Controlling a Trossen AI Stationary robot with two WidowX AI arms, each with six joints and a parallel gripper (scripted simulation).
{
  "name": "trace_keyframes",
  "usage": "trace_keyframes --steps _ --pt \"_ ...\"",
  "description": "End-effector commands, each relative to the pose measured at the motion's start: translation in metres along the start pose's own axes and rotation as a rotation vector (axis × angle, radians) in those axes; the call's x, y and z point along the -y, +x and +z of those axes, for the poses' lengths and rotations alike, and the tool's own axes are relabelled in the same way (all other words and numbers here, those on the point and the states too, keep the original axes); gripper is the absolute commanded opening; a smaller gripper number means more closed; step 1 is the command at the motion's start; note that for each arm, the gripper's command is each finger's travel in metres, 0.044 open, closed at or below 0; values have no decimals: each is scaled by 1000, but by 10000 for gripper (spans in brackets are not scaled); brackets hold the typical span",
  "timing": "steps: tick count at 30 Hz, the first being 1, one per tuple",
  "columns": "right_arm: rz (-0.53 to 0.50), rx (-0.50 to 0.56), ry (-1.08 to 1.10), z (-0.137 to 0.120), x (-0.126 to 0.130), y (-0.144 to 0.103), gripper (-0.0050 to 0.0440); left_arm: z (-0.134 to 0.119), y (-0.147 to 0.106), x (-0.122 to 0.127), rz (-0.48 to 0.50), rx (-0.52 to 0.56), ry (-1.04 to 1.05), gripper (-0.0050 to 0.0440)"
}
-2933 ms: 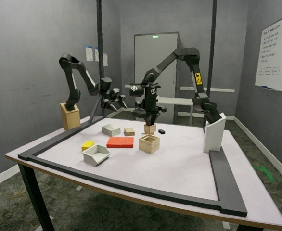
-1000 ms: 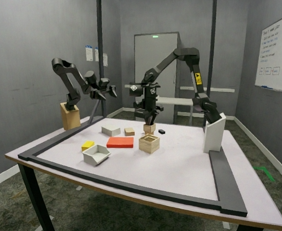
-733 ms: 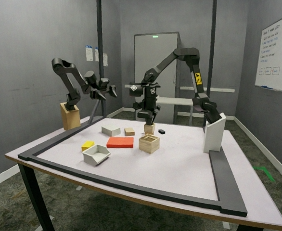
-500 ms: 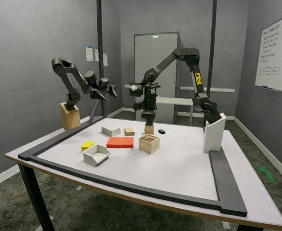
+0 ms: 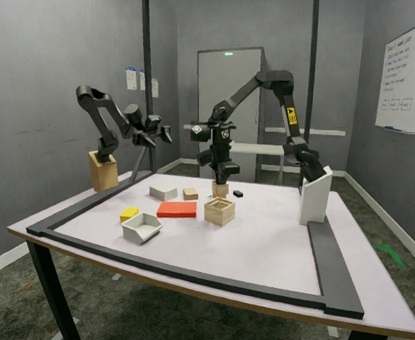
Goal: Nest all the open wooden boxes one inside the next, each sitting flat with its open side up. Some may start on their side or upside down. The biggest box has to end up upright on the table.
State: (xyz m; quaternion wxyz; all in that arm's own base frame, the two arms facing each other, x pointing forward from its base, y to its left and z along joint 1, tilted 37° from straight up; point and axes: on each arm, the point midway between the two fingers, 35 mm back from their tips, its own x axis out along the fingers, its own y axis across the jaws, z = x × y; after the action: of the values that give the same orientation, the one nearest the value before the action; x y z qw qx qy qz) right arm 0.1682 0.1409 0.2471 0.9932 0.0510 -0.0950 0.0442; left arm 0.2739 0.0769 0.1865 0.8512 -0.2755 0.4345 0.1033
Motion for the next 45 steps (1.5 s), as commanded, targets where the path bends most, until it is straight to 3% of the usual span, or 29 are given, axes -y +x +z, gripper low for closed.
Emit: trace_keyframes --steps 1,45 --pt "0 0 -1 1 -1 0 400 2 -2 0 0 9 -140 192" --pt "0 0 -1 1 -1 0 400 2 -2 0 -6 7 -1466 192"
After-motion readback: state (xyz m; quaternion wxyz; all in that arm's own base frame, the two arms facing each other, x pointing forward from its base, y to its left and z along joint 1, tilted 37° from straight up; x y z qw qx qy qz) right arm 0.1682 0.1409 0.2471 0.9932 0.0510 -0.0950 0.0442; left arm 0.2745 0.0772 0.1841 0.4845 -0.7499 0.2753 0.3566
